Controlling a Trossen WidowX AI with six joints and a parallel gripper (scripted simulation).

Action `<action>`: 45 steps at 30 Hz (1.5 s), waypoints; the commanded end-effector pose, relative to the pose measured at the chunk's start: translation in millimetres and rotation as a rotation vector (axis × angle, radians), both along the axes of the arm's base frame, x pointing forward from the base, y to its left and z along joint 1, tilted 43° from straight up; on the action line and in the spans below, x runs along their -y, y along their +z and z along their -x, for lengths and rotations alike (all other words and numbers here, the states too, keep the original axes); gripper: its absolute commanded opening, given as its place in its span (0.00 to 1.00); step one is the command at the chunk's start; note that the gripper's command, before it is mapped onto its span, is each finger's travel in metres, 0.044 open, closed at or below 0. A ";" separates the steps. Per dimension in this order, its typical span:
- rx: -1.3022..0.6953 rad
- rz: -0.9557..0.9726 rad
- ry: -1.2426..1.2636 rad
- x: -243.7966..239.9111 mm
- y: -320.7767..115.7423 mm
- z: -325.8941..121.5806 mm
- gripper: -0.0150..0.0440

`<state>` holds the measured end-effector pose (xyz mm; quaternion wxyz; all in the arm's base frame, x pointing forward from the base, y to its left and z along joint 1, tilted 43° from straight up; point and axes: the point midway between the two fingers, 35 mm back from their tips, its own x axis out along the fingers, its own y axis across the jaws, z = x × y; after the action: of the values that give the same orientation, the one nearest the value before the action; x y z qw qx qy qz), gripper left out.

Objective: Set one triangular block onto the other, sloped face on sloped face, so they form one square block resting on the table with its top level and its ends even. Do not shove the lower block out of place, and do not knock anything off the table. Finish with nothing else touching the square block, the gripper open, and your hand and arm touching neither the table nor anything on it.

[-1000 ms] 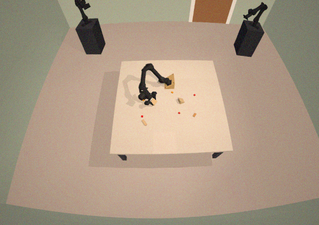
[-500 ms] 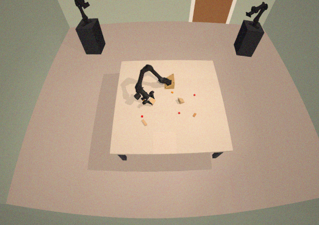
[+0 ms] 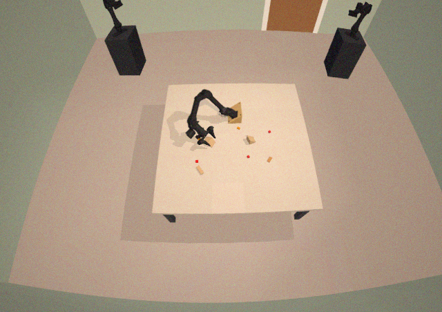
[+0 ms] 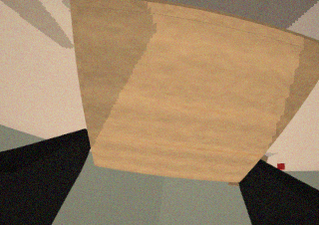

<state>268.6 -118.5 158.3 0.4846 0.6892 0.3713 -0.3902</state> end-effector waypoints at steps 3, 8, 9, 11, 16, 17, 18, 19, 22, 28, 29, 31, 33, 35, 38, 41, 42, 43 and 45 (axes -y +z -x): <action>-0.002 0.002 -0.006 0.4 -0.2 0.1 1.00; -0.002 0.002 -0.006 0.4 -0.2 0.1 1.00; -0.002 0.002 -0.006 -1.3 1.8 0.0 1.00; -0.003 0.002 -0.004 -13.6 15.6 -0.5 1.00; 0.000 -0.005 0.000 -65.6 70.4 11.3 1.00; 0.001 -0.006 0.000 -67.6 72.4 12.2 1.00; 0.001 -0.006 0.000 -67.6 72.4 12.2 1.00; 0.001 -0.006 0.000 -67.6 72.4 12.2 1.00; 0.018 0.006 0.012 -56.7 72.1 10.3 1.00; -0.006 0.095 -0.031 13.1 87.6 35.8 1.00; -0.011 0.108 -0.038 24.2 90.2 42.2 1.00; -0.020 0.125 -0.046 38.0 93.4 51.1 1.00; -0.021 0.127 -0.047 39.7 93.8 52.3 1.00; -0.021 0.127 -0.047 39.9 92.8 51.7 1.00; -0.021 0.126 -0.047 42.0 78.1 43.5 1.00; -0.021 0.125 -0.047 43.5 58.5 33.6 1.00; -0.021 0.125 -0.047 43.6 51.9 30.6 1.00; -0.021 0.124 -0.047 43.6 45.2 27.6 1.00; -0.021 0.124 -0.047 43.1 31.7 22.2 1.00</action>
<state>240.1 -162.7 208.7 0.5166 0.6628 0.3327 -0.4280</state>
